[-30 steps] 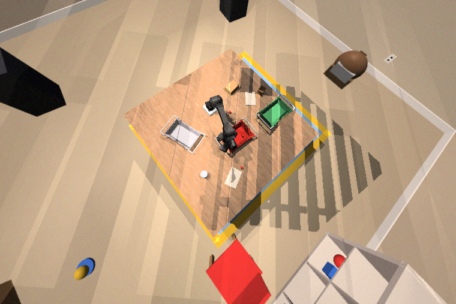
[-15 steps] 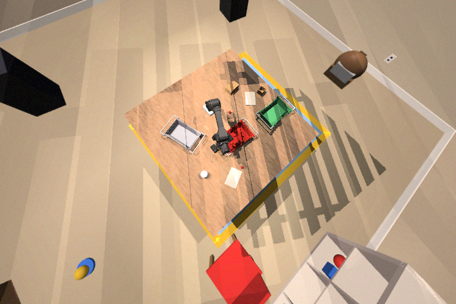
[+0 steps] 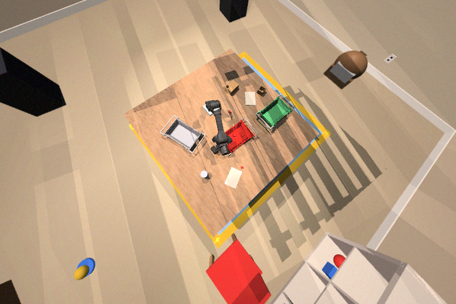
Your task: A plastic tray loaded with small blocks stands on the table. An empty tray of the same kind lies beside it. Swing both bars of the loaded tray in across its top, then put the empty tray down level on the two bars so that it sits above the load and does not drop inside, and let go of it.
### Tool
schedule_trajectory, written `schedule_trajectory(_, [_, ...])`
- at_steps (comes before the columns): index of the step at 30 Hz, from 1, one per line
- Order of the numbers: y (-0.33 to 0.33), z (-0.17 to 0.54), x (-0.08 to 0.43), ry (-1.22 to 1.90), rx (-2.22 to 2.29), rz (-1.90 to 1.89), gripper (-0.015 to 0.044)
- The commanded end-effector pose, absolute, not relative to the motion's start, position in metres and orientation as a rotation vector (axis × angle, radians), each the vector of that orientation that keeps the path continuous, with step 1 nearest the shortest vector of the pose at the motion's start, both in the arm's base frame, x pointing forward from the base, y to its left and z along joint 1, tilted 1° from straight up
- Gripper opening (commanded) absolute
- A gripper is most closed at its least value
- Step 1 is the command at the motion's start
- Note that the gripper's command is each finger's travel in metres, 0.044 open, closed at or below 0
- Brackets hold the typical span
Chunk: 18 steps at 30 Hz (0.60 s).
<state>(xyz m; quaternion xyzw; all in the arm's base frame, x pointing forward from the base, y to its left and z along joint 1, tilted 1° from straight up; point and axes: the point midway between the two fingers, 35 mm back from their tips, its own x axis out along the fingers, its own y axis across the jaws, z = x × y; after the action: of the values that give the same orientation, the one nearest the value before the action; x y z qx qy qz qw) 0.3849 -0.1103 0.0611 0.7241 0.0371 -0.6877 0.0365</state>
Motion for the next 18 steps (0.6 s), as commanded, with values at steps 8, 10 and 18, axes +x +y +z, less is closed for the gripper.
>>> schedule_trajectory(8, [-0.1,0.07,0.383,0.105,2.223,-2.115,0.0082])
schedule_trajectory(10, [-0.097,0.077,0.382,0.106,2.223,-2.116,0.0082])
schedule_trajectory(18, [-0.076,0.086,0.38,0.107,2.224,-2.116,0.0082])
